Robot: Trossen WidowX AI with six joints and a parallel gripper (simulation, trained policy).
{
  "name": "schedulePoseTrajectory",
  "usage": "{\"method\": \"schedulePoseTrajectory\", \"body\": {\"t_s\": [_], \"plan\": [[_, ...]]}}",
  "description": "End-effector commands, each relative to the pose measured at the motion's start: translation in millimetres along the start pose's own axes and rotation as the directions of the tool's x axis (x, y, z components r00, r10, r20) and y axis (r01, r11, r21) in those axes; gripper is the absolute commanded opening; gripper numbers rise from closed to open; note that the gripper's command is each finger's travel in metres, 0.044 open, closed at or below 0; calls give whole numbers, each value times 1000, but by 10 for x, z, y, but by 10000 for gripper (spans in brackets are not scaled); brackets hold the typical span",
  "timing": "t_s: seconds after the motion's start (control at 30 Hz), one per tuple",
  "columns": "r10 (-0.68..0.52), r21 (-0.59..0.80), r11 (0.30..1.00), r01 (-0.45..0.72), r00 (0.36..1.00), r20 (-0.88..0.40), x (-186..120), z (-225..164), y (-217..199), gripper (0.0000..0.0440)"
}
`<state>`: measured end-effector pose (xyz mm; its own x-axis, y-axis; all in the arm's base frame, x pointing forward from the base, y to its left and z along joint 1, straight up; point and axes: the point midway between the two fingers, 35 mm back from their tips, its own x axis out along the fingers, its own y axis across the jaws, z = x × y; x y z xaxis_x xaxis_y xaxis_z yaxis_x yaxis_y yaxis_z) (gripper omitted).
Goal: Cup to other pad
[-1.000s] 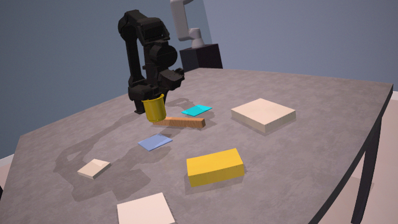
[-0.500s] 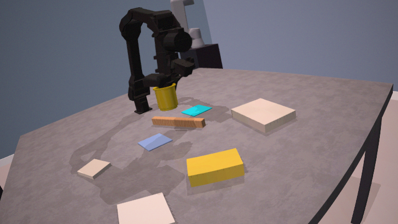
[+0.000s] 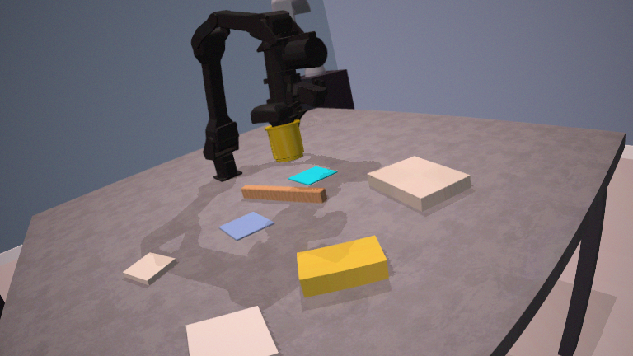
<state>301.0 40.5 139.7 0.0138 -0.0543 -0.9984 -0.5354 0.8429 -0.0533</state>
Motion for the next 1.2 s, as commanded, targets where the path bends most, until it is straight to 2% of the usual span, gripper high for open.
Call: {"method": "schedulePoseTrajectory", "body": {"t_s": [0.0, 0.63, 1.17], "plan": [[-2, -11, 1000, 2, 1000, 16, -16, 31, 121, 0], [-13, -55, 998, 17, 997, 72, 8, 135, 749, 0], [-25, -28, 999, 28, 996, 87, 308, 38, 1015, 0]]}}
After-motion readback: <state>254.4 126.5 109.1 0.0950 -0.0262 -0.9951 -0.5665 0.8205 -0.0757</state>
